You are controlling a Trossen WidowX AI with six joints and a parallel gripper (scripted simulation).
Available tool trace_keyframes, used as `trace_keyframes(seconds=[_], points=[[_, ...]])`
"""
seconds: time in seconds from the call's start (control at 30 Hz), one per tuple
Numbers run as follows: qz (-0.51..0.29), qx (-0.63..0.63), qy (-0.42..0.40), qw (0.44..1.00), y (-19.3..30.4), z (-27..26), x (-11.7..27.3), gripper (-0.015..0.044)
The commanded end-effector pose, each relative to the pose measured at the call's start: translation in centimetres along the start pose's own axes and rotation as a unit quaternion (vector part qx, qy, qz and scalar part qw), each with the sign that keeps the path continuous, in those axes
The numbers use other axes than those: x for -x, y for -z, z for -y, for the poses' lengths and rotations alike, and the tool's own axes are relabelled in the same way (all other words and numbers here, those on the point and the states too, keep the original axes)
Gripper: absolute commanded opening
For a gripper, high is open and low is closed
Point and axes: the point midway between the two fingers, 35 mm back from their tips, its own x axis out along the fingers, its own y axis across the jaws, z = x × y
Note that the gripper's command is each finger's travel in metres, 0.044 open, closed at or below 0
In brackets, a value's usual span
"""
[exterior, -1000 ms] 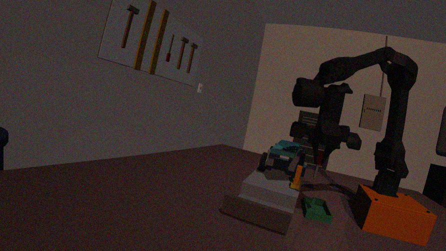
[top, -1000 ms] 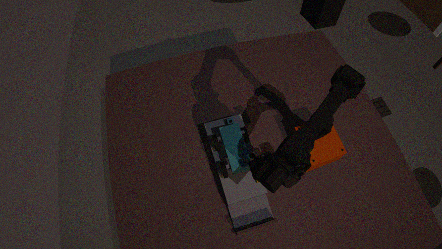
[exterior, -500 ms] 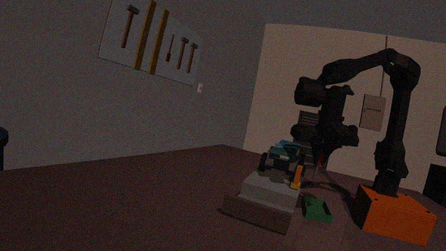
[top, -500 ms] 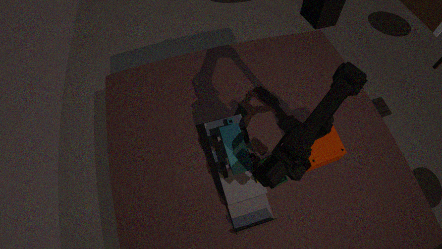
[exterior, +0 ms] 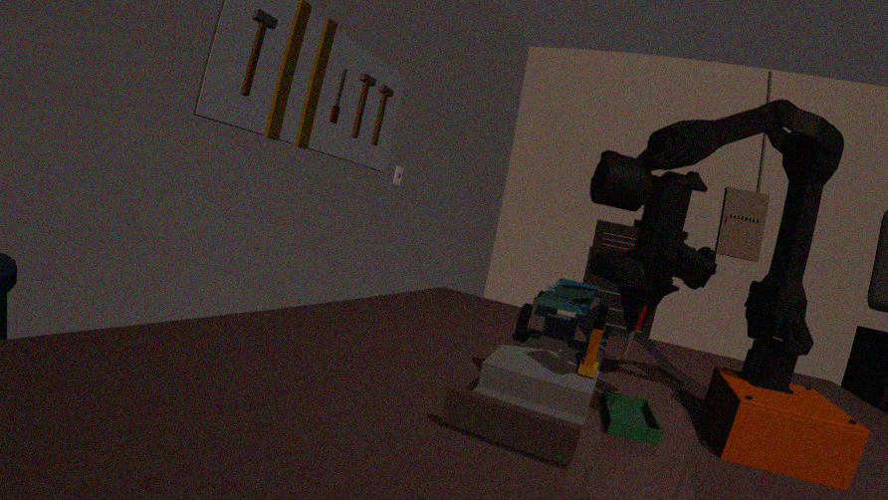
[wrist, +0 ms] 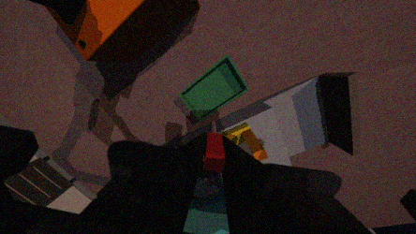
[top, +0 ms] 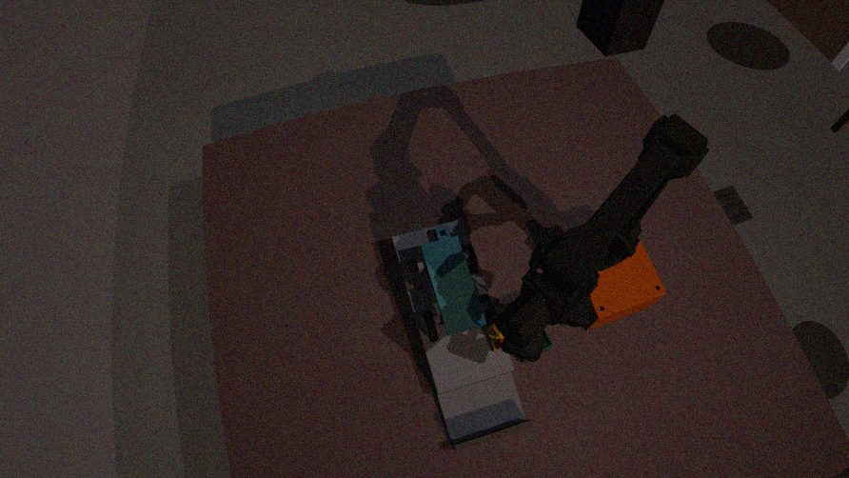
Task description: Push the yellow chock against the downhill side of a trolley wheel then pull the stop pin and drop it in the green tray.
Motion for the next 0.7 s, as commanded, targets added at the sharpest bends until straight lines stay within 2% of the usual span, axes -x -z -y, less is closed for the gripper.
trace_keyframes(seconds=[0.0, 0.67], points=[[0.007, 0.062, 0.013, 0.998, 0.16, -0.06, 0.23, 0.0000], [0.039, 0.353, 0.058, 0.933, 0.53, -0.25, 0.22, 0.0000]])
